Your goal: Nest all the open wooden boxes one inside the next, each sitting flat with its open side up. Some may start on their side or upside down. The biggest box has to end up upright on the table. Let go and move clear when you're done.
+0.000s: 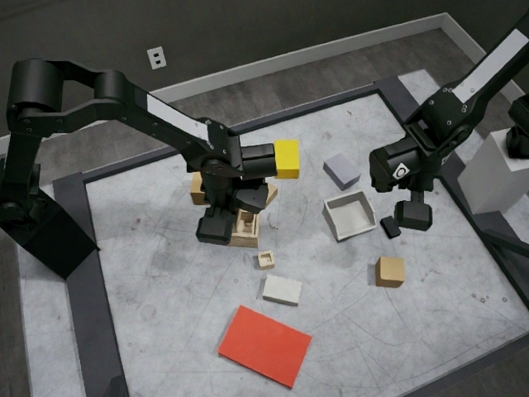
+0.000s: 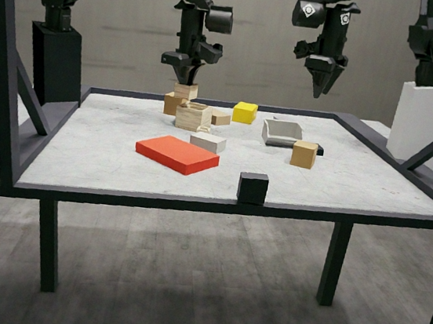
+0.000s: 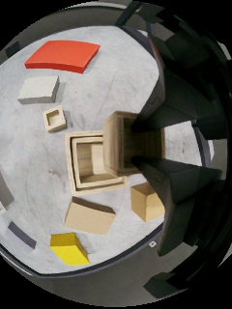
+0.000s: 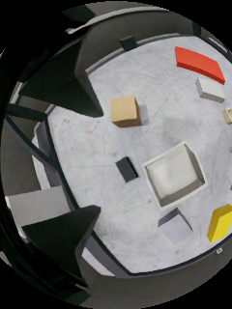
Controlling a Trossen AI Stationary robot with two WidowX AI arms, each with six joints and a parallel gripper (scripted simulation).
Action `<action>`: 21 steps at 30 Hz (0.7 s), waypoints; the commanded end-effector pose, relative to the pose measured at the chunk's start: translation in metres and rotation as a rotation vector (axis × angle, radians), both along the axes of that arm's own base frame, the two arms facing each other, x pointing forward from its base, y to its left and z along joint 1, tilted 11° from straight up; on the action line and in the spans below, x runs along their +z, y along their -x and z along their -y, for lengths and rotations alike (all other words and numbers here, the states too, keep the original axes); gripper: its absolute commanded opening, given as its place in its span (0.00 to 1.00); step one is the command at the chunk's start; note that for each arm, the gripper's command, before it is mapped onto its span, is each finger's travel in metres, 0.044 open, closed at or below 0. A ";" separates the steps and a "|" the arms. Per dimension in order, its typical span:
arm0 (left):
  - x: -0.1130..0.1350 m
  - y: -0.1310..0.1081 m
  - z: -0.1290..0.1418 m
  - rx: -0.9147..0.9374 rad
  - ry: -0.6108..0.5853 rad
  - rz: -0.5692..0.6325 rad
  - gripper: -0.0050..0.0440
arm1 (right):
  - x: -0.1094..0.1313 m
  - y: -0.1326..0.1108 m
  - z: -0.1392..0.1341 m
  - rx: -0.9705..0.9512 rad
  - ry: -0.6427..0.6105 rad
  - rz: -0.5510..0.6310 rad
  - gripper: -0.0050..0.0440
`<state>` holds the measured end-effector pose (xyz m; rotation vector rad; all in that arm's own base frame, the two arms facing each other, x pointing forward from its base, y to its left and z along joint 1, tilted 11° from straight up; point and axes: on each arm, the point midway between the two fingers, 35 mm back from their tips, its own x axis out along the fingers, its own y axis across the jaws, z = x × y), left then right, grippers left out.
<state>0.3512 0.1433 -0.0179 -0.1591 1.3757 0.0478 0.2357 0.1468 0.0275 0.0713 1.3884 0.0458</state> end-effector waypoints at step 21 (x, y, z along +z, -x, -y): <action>0.029 -0.023 -0.026 -0.017 -0.013 0.015 0.48 | -0.006 -0.015 -0.008 0.039 -0.001 0.102 0.92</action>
